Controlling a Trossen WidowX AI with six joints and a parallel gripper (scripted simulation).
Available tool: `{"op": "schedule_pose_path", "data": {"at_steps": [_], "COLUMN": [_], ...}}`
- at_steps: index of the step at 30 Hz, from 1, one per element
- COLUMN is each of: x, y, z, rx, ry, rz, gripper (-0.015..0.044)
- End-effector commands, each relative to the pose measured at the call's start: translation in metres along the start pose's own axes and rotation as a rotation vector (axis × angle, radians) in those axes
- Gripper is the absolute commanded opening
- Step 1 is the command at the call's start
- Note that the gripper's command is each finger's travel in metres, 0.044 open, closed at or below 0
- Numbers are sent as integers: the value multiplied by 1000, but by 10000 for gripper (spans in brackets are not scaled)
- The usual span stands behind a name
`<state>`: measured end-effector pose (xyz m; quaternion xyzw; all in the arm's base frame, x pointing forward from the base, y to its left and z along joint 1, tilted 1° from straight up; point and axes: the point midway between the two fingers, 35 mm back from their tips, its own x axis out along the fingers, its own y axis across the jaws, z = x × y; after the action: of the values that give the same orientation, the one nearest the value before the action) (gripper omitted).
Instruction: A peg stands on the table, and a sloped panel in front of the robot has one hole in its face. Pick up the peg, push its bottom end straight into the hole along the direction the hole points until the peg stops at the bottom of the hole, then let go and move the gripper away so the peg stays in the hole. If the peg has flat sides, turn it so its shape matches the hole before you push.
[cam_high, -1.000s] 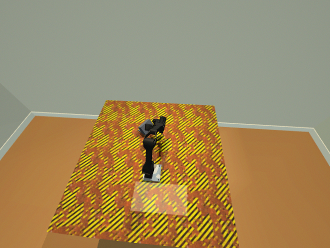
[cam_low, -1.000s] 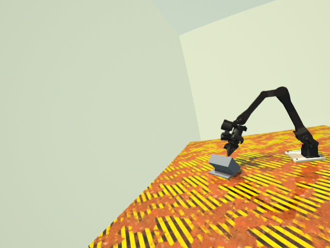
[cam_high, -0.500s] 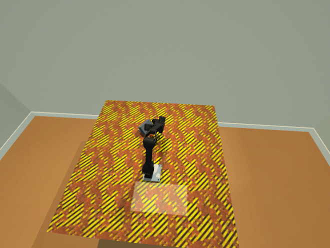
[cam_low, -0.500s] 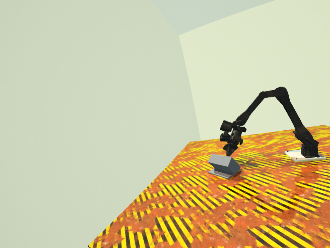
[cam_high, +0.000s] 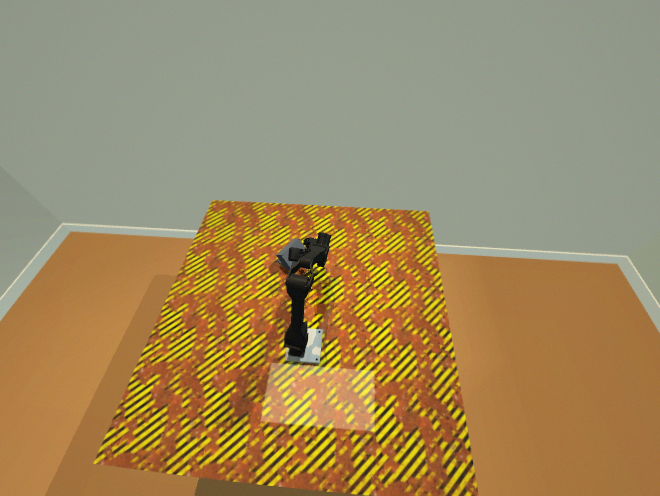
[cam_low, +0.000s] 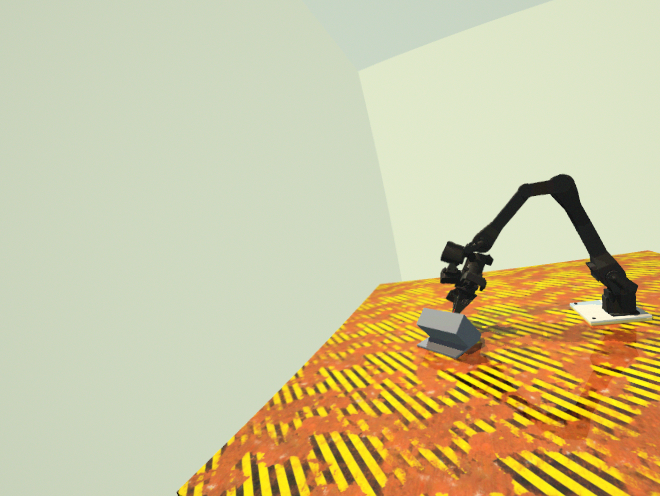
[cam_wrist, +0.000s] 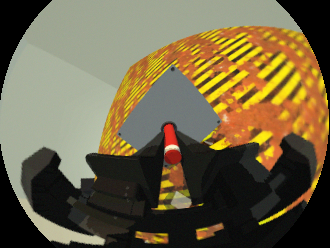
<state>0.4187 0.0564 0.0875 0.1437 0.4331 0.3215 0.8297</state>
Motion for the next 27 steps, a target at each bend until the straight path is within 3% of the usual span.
{"op": "schedule_pose_path", "data": {"at_steps": [1, 13, 27], "x": [0, -5, -35], "y": [0, -1, -4], "z": [0, 0, 1], "rx": [0, 0, 0], "ry": [0, 1, 6], "rz": [0, -1, -8], "gripper": [131, 440, 440]}}
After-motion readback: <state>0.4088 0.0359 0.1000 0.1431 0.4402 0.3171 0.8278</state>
